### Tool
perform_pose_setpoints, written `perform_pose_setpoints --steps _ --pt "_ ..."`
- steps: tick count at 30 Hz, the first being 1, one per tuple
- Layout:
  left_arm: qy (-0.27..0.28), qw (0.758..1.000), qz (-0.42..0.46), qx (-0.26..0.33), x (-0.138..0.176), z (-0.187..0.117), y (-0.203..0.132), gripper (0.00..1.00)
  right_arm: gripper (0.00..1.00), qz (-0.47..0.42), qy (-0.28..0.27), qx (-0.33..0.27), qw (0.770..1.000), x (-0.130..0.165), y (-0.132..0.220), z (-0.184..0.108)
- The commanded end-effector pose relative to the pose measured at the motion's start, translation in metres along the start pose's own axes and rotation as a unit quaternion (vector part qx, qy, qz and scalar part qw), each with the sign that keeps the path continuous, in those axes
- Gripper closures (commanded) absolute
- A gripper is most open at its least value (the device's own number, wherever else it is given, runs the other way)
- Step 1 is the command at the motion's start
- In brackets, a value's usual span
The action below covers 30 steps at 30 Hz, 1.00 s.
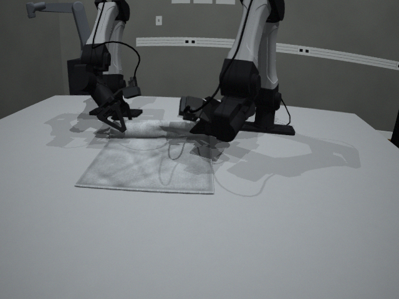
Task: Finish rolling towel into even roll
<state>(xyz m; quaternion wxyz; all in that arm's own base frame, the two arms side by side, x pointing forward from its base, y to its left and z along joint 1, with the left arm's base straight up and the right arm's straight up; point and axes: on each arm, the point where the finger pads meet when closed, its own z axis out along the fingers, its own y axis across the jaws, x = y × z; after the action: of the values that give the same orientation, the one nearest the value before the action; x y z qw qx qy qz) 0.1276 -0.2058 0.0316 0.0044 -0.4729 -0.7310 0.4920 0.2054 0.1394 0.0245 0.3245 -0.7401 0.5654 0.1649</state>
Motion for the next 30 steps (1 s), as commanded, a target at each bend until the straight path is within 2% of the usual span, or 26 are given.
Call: perform_pose_setpoints --steps 1,3,13,15,21,27,30 --pt "0.015 1.0 0.004 -0.012 0.0068 0.0018 0.0087 0.75 0.02 -0.015 -0.001 0.021 1.0 0.0007 -0.0184 -0.0003" --pt "0.015 1.0 0.004 -0.012 0.0068 0.0018 0.0087 0.75 0.02 -0.015 -0.001 0.021 1.0 0.0001 -0.0215 -0.0015" --pt "0.015 1.0 0.004 -0.012 0.0068 0.0018 0.0087 0.75 0.45 -0.015 -0.001 0.021 1.0 0.0001 -0.0215 -0.0015" --pt "0.015 1.0 0.004 -0.012 0.0068 0.0018 0.0087 0.75 0.45 -0.015 -0.001 0.021 1.0 0.0001 -0.0215 -0.0015" --pt "0.015 1.0 0.004 -0.012 0.0068 0.0018 0.0087 0.75 0.7 -0.015 -0.001 0.021 1.0 0.0001 -0.0215 -0.0015" --pt "0.015 1.0 0.004 -0.012 0.0068 0.0018 0.0087 0.75 0.75 -0.015 -0.001 0.021 1.0 0.0001 -0.0215 -0.0015" --pt "0.015 1.0 0.004 -0.012 0.0062 0.0012 0.0077 0.63 0.75 -0.015 -0.001 0.021 1.0 0.0001 -0.0215 -0.0015"
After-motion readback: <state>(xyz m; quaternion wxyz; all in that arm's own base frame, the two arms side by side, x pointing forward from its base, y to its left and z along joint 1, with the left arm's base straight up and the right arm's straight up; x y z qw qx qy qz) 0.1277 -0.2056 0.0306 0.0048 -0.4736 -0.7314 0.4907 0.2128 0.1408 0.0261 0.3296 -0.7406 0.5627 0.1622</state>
